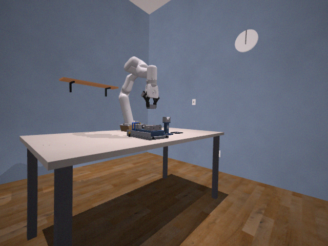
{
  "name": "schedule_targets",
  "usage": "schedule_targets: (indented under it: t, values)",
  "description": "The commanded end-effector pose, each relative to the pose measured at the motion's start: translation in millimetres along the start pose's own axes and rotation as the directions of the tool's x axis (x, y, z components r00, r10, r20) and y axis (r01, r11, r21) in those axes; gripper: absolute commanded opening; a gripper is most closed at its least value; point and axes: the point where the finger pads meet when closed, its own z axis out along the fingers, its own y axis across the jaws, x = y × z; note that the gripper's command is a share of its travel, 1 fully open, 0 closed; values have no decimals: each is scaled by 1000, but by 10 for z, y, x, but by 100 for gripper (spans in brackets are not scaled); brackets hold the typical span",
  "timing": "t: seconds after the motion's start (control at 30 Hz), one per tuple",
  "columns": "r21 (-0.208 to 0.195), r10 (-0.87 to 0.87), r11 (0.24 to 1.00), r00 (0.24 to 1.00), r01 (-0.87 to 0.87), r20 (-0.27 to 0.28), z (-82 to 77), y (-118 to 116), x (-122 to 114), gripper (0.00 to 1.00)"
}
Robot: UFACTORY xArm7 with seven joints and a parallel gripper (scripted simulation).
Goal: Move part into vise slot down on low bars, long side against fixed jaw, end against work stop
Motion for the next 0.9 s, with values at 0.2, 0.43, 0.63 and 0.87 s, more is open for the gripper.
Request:
schedule_targets:
  t: [0.2,0.43,0.63,0.87]
  values:
    - [0,0,1000,1000,0,4,-6,-2,-12,0]
    - [0,0,1000,1000,0,4,29,-2,-13,0]
    - [0,0,1000,1000,0,4,62,-2,-15,0]
    - [0,0,1000,1000,0,4,145,-2,-17,0]
